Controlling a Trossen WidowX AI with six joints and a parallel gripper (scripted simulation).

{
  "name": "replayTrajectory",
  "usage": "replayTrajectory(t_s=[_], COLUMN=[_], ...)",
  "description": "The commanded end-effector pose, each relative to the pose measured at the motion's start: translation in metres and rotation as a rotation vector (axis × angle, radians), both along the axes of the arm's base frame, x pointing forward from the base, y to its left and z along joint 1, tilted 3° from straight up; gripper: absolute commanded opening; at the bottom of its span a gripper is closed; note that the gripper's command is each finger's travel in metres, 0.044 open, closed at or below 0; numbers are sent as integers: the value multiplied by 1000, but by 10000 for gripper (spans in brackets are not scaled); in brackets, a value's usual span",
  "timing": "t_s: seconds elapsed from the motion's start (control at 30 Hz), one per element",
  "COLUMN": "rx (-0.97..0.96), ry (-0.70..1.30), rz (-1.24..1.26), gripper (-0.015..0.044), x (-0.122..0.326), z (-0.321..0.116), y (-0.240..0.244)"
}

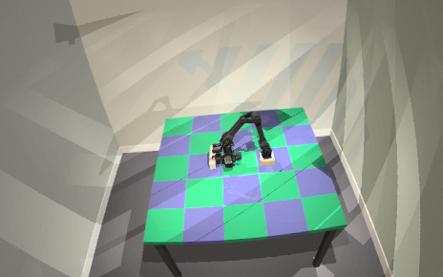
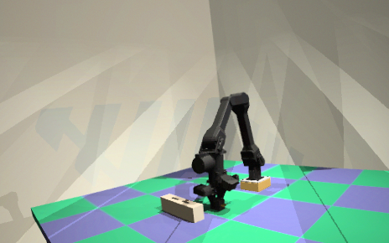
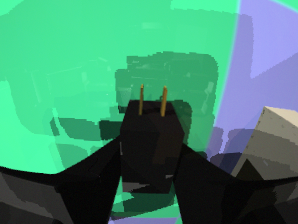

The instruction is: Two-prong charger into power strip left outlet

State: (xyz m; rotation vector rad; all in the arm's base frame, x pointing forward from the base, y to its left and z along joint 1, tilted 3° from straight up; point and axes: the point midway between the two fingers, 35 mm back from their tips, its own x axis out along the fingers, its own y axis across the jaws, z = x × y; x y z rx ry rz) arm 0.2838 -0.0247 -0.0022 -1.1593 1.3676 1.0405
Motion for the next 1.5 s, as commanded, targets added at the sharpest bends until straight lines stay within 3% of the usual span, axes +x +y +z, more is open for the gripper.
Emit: replayTrajectory(t_s=[0.0, 0.07, 0.2, 0.53, 1.47], rx=[0, 0, 1, 5, 12], ry=[1, 1, 0, 0, -20], rz=[0, 0, 1, 5, -385], gripper=[98, 85, 0, 0, 0], x=[0, 0, 1, -1, -2], z=[0, 0, 9, 55, 44], y=[0, 0, 0, 2, -8])
